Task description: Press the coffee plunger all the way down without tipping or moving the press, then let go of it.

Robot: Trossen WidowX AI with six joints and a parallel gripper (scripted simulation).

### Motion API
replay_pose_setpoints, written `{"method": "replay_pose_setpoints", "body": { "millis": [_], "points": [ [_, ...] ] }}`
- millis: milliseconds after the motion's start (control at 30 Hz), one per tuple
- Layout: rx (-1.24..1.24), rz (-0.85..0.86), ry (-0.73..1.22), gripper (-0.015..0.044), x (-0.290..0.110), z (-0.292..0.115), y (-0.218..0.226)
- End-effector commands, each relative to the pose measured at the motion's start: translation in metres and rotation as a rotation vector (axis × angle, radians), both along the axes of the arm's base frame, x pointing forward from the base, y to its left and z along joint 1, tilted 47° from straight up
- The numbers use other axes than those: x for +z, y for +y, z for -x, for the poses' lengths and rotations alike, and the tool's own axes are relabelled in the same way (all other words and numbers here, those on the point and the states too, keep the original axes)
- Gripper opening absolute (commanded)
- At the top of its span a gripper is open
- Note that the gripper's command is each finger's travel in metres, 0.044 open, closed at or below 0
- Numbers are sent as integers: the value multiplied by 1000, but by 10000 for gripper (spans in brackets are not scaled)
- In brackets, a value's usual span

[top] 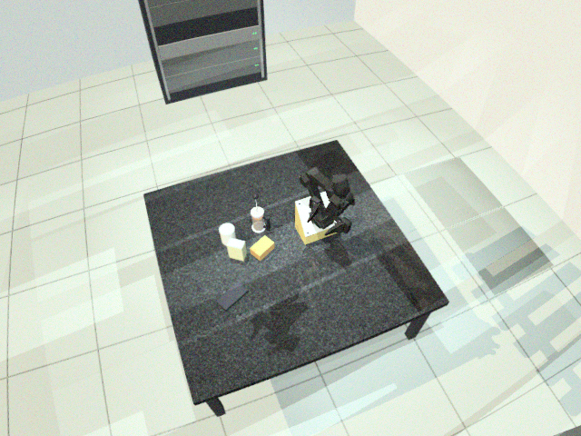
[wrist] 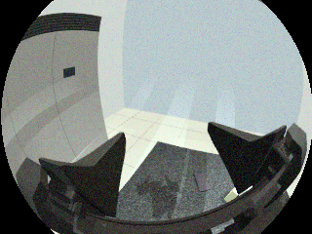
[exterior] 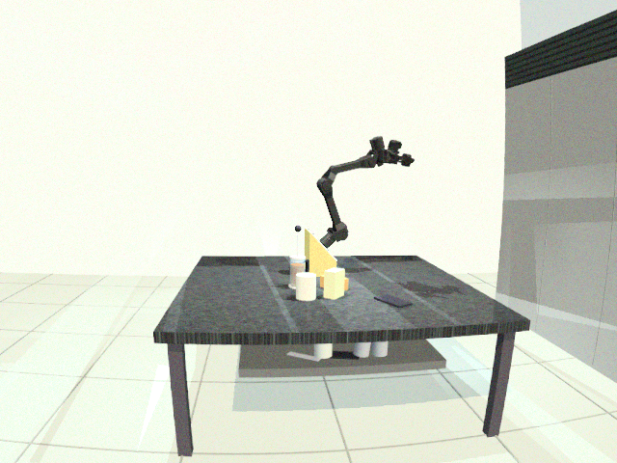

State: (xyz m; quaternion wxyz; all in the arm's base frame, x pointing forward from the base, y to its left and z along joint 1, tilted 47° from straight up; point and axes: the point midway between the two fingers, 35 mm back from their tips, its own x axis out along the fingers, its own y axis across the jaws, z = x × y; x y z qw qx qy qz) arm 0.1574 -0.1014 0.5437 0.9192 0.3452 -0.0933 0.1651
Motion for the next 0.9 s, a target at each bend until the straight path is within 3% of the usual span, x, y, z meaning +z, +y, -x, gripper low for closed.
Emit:
{"method": "replay_pose_setpoints", "body": {
  "millis": [0, 167, 433, 667, 867],
  "points": [
    [-5, 5, -6, 426, 1, 1, 1],
    [-89, 88, -96, 440, 15, 21, 26],
    [-274, 387, -235, 440, 23, 30, 102],
    [-362, 644, -243, 440, 1, -12, 159],
    [-400, 803, -135, 440, -39, -68, 171]
  ]
}}
